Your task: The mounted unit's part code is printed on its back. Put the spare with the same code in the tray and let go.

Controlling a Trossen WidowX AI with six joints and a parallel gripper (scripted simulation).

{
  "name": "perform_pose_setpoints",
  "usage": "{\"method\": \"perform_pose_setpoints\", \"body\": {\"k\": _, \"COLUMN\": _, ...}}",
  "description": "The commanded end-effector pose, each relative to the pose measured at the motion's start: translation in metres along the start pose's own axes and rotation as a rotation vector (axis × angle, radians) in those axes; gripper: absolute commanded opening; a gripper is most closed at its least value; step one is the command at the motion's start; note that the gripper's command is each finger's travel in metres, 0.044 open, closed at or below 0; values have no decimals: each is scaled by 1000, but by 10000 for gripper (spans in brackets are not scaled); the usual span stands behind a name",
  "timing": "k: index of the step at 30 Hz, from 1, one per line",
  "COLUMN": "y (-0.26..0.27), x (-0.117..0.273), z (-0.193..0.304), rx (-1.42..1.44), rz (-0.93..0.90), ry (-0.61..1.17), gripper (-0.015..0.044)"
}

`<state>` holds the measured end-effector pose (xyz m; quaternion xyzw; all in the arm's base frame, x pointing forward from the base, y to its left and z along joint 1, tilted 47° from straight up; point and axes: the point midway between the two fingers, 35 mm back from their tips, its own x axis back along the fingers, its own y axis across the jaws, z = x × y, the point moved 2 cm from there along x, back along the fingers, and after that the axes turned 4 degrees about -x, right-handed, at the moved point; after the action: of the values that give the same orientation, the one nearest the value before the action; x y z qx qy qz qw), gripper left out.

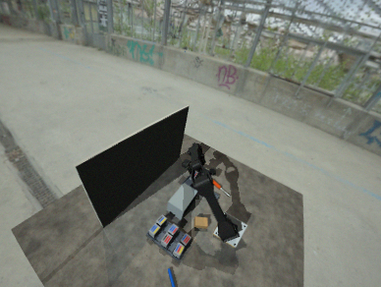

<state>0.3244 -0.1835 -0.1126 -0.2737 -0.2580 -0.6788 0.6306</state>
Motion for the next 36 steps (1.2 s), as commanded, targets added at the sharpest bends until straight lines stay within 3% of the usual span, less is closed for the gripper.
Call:
{"method": "perform_pose_setpoints", "body": {"k": 1, "y": -2, "x": -4, "z": 1, "rx": -6, "rz": 0, "ry": 5, "gripper": 0}}
{"method": "perform_pose_setpoints", "body": {"k": 36, "y": -6, "x": -29, "z": 4, "rx": 0, "rz": 2, "ry": 7, "gripper": 0}}
